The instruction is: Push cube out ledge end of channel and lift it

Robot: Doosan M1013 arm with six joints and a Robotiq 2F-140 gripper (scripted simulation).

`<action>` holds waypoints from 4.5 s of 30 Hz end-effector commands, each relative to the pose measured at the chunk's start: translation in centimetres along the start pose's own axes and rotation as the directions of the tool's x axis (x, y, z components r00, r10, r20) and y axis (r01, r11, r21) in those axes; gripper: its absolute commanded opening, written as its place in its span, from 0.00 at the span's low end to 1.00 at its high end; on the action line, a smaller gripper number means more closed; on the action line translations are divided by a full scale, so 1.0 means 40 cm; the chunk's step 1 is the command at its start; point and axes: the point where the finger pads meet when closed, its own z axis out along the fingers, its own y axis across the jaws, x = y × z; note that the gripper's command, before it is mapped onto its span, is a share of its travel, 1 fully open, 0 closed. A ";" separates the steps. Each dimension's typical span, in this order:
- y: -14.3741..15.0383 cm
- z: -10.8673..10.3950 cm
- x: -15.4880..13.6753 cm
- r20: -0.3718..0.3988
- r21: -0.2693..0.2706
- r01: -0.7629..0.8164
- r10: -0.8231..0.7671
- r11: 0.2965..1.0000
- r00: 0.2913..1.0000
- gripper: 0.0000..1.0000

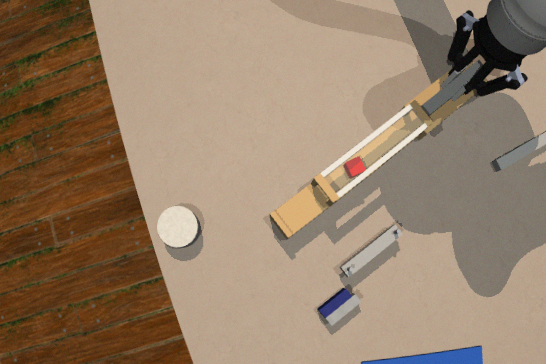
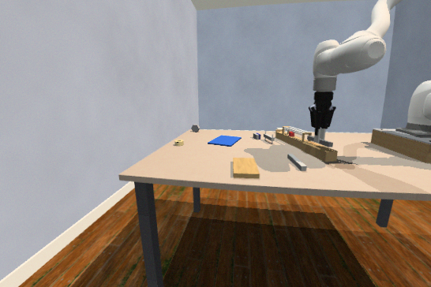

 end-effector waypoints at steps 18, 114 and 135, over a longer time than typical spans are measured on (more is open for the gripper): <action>0.000 0.035 0.000 0.000 0.000 0.000 0.000 1.000 1.000 0.00; -0.001 0.035 0.151 0.000 0.000 0.000 0.000 1.000 1.000 0.00; -0.001 0.035 0.151 0.000 0.000 0.000 0.000 1.000 1.000 0.23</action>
